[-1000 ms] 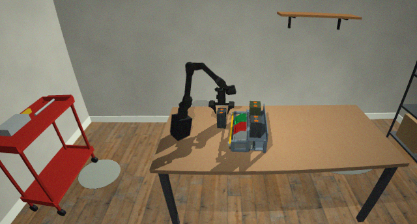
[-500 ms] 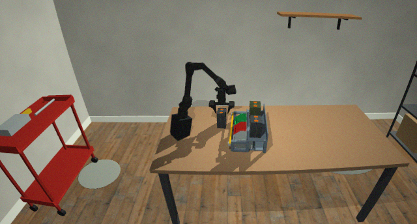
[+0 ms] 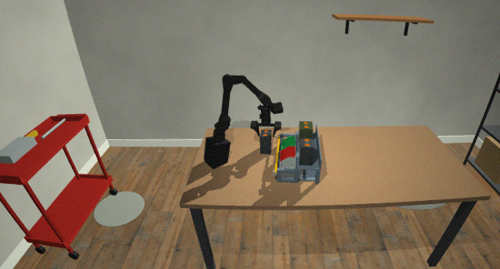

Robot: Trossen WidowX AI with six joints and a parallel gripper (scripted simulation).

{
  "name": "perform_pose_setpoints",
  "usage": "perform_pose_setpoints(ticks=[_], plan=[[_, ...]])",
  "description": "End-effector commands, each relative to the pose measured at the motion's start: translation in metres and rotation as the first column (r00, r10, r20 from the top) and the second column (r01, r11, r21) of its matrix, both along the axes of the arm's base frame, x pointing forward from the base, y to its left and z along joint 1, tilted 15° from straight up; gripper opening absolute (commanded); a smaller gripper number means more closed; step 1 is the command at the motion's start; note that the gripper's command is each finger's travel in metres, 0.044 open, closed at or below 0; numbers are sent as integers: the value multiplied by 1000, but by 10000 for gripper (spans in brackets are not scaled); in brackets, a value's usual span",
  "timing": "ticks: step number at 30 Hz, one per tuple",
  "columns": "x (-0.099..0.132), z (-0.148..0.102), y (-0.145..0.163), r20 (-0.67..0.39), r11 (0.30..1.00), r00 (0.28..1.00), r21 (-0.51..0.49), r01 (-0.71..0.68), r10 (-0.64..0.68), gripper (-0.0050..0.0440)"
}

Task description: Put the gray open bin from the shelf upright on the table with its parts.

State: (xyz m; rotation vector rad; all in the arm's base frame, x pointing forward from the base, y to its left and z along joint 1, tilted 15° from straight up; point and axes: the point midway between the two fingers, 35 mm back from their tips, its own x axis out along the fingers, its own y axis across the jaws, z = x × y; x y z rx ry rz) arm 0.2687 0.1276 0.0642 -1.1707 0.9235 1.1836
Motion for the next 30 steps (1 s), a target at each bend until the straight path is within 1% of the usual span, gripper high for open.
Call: perform_pose_setpoints(ticks=[1,8,13,25,26,30], plan=[[3,6,2,21,1000,1000,9,-3,3,425],[3,6,2,21,1000,1000,9,-3,3,425],[33,3,-38,21,1000,1000,11,1,-1,425],[33,3,-38,21,1000,1000,11,1,-1,425],[34,0,-45,6,1000,1000,12,0,0,425],[62,-1,-79,24,1000,1000,8,1,-1,425]])
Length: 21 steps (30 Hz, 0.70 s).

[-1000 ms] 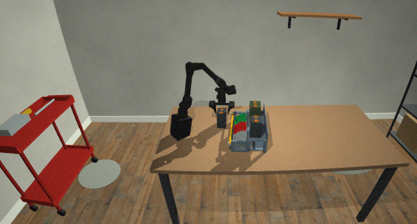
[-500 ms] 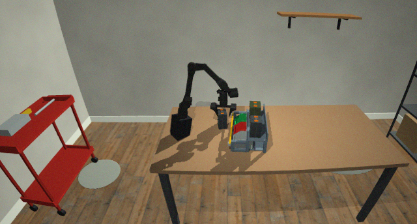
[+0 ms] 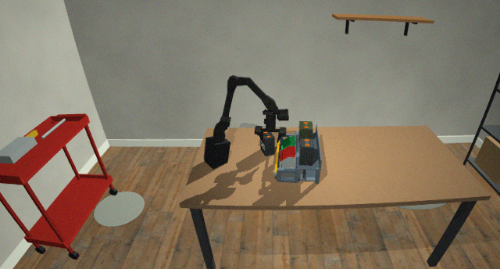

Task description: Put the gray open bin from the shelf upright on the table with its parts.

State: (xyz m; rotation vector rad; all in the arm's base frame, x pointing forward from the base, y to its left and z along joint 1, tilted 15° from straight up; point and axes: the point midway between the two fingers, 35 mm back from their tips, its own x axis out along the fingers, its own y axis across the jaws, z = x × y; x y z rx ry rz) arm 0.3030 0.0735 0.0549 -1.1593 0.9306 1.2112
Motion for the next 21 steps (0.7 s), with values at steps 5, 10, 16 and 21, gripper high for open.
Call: perform_pose_setpoints(ticks=[5,10,16,21], plan=[[28,8,-24,47,1000,999,0,12,-12,425],[28,8,-24,47,1000,999,0,12,-12,425],[53,8,-56,46,1000,999,-3,13,-13,425],[61,8,-64,49,1000,999,-3,12,-12,425]])
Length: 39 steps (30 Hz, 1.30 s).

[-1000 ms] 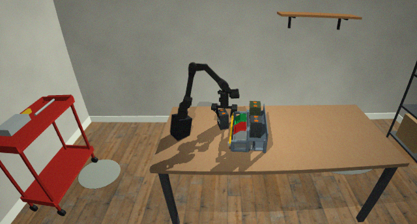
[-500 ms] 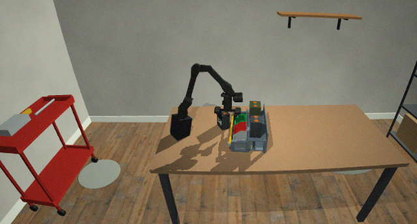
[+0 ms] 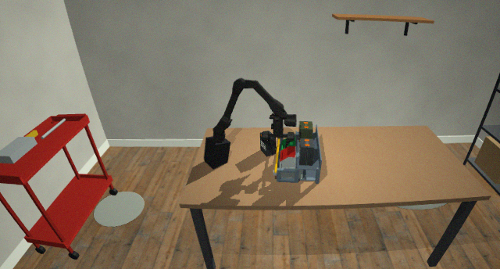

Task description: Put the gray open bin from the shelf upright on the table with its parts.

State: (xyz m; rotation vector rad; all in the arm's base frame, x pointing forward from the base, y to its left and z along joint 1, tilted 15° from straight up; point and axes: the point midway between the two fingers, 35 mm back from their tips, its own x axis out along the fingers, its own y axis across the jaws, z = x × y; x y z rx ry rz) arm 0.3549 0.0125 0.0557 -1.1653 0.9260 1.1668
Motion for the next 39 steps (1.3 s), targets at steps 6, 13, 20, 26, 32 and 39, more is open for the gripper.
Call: perform_pose_setpoints(ticks=[6,13,20,26,32,39], plan=[[9,7,-3,19,1000,1000,4,-14,14,425],[10,7,-4,19,1000,1000,1,-14,14,425],[10,7,-4,19,1000,1000,1,-14,14,425],[9,8,-3,20,1000,1000,2,-11,11,425],[5,7,1,20,1000,1000,1,-14,14,425],[5,7,1,20,1000,1000,1,-14,14,425]])
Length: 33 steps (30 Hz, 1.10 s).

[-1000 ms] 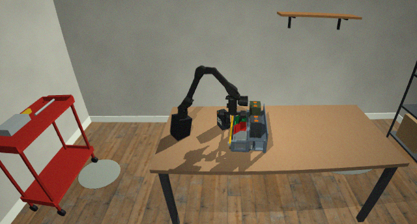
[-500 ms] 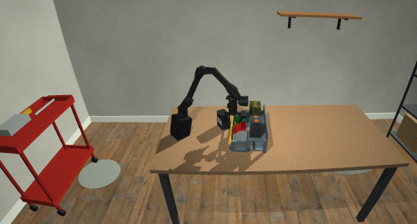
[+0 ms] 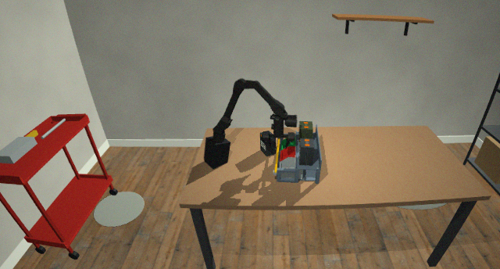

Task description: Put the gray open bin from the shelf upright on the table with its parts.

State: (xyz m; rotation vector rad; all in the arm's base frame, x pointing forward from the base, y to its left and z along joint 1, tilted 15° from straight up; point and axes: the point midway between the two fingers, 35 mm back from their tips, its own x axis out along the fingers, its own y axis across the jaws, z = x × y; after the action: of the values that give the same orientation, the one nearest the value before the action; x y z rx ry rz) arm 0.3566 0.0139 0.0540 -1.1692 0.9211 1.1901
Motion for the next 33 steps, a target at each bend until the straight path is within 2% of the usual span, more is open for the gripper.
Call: perform_pose_setpoints(ticks=[1,33], plan=[[3,9,0,29,1000,1000,-2,5,-5,425],[0,9,4,29,1000,1000,-2,5,-5,425]])
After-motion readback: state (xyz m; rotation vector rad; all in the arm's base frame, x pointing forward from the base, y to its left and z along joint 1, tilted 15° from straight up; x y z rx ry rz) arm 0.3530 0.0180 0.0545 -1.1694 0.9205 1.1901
